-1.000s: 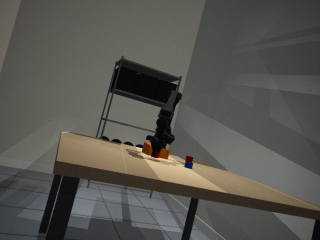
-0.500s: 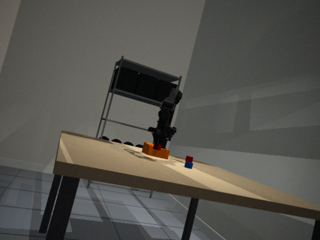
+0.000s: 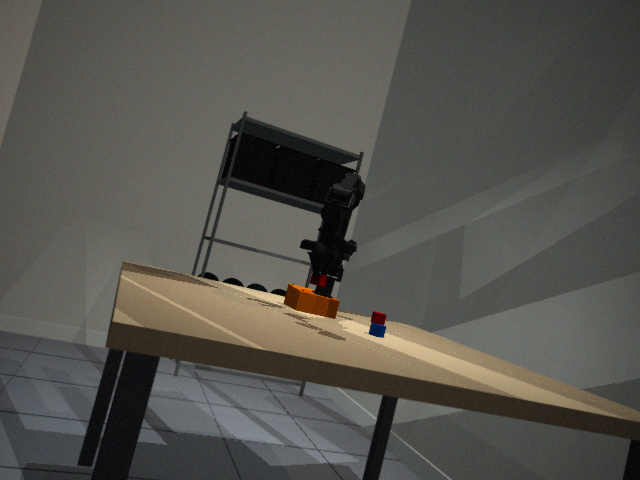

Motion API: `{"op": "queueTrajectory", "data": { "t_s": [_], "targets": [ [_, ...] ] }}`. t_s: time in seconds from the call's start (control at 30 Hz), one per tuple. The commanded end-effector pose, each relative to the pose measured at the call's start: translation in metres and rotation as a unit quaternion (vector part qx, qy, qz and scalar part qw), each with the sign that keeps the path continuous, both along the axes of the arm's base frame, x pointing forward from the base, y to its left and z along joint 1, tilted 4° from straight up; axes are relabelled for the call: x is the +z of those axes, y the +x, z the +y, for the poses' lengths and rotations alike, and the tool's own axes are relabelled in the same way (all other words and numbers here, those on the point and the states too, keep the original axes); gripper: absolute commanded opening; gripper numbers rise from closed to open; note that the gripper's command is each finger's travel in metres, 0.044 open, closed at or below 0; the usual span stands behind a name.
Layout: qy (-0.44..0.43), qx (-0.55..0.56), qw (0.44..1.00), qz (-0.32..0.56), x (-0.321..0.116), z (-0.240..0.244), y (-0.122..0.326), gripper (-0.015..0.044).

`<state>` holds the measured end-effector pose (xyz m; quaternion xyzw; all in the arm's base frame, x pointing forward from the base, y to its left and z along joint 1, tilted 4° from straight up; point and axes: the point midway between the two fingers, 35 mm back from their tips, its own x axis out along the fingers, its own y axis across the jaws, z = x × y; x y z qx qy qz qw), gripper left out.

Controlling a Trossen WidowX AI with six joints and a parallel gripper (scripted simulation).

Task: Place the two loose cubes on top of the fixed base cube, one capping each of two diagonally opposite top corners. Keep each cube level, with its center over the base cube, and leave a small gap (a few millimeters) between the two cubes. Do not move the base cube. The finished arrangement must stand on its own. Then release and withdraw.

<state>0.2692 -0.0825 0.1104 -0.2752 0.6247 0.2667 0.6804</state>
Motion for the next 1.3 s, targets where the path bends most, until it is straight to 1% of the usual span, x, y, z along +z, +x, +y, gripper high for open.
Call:
{"op": "queueTrajectory", "data": {
  "t_s": [0.0,0.63,1.27],
  "targets": [
    [0.0,-0.011,1.0,-0.003,0.004,0.005,0.003,0.0105],
    [0.011,-0.121,0.993,0.0,0.003,0.059,0.022,0.0105],
    [0.022,-0.229,0.973,0.003,0.003,0.118,0.03,0.0105]
  ]
}}
